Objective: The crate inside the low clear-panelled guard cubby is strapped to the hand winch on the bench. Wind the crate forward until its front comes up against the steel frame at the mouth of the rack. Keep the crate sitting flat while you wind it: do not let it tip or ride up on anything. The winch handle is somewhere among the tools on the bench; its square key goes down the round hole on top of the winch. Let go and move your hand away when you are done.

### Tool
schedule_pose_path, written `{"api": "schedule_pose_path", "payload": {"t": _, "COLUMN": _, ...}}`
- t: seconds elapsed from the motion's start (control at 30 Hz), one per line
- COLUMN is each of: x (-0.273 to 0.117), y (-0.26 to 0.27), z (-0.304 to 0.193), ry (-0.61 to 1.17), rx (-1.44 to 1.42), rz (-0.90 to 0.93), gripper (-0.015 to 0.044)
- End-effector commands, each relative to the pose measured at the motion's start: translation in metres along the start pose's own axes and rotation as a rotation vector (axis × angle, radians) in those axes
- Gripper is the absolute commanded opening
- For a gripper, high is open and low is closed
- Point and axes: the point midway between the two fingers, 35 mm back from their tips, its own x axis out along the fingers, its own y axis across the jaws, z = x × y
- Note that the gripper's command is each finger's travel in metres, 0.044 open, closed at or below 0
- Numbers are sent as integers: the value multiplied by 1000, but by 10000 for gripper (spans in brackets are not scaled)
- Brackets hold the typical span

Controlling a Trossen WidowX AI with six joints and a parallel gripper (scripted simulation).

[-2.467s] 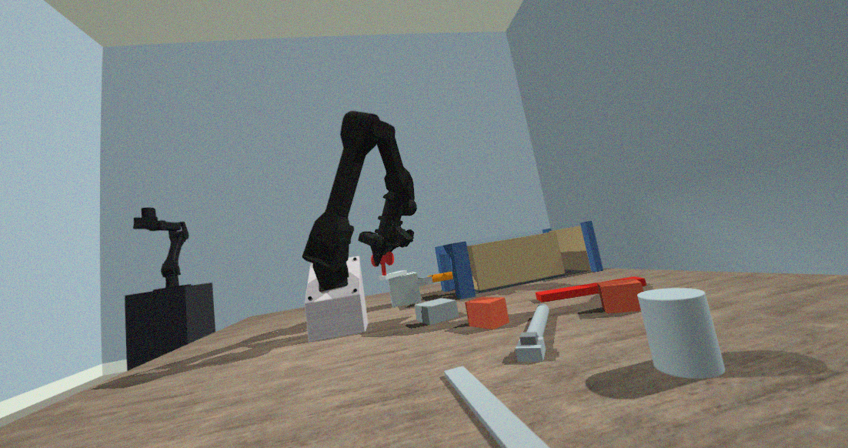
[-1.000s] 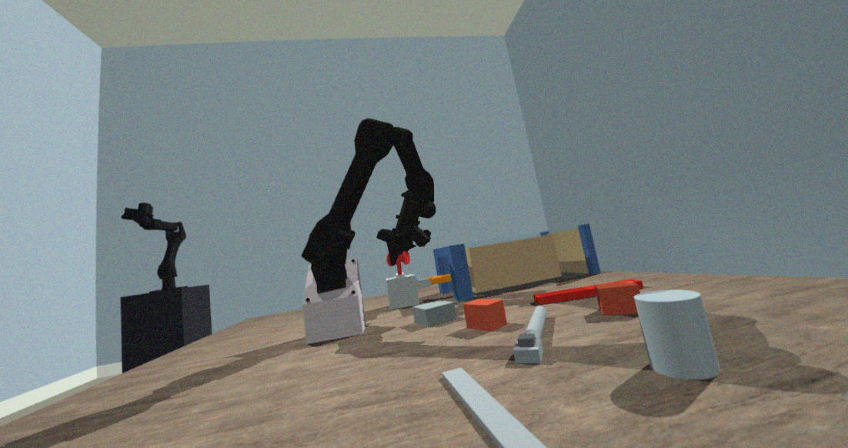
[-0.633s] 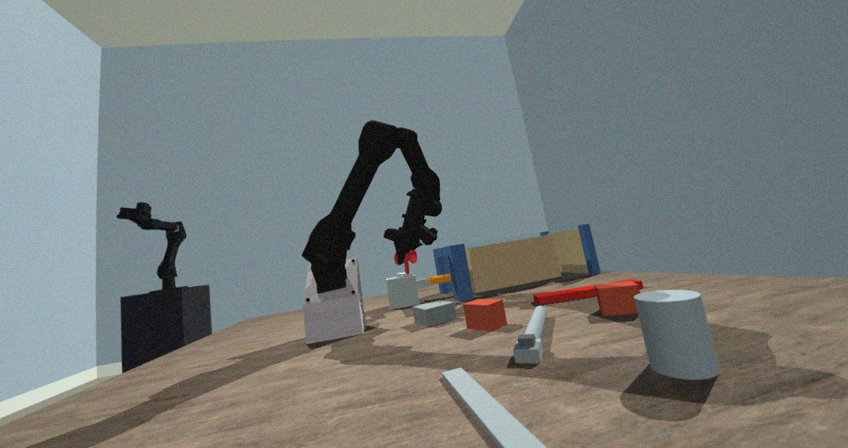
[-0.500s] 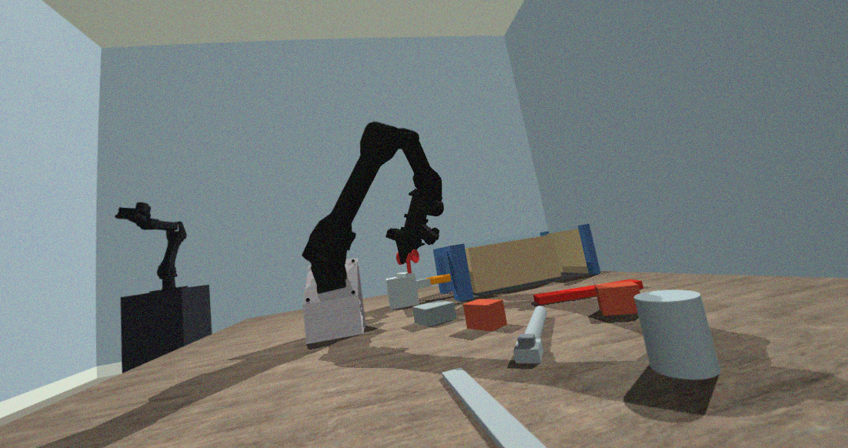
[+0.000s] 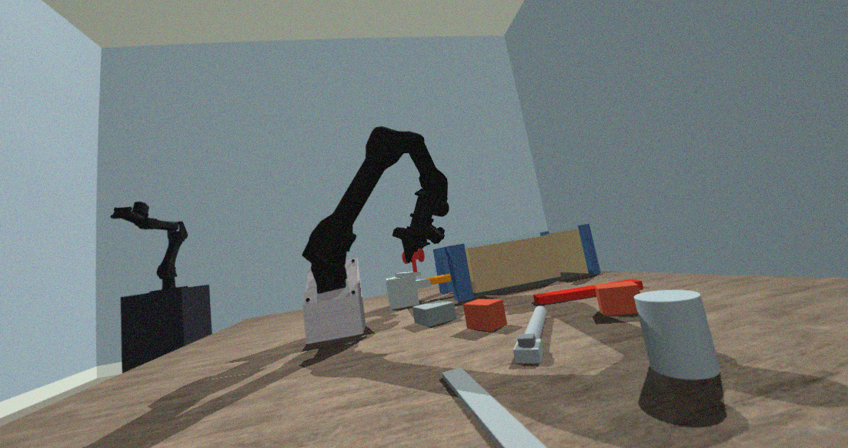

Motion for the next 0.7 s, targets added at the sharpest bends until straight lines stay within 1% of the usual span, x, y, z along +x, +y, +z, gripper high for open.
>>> {"api": "schedule_pose_path", "payload": {"t": 0.0, "x": -3, "y": 23, "z": 8, "ry": -14, "rx": 11, "rz": 53, "gripper": 0}}
{"api": "schedule_pose_path", "payload": {"t": 0.67, "x": -6, "y": 55, "z": 10, "ry": -14, "rx": 11, "rz": 55, "gripper": 0}}
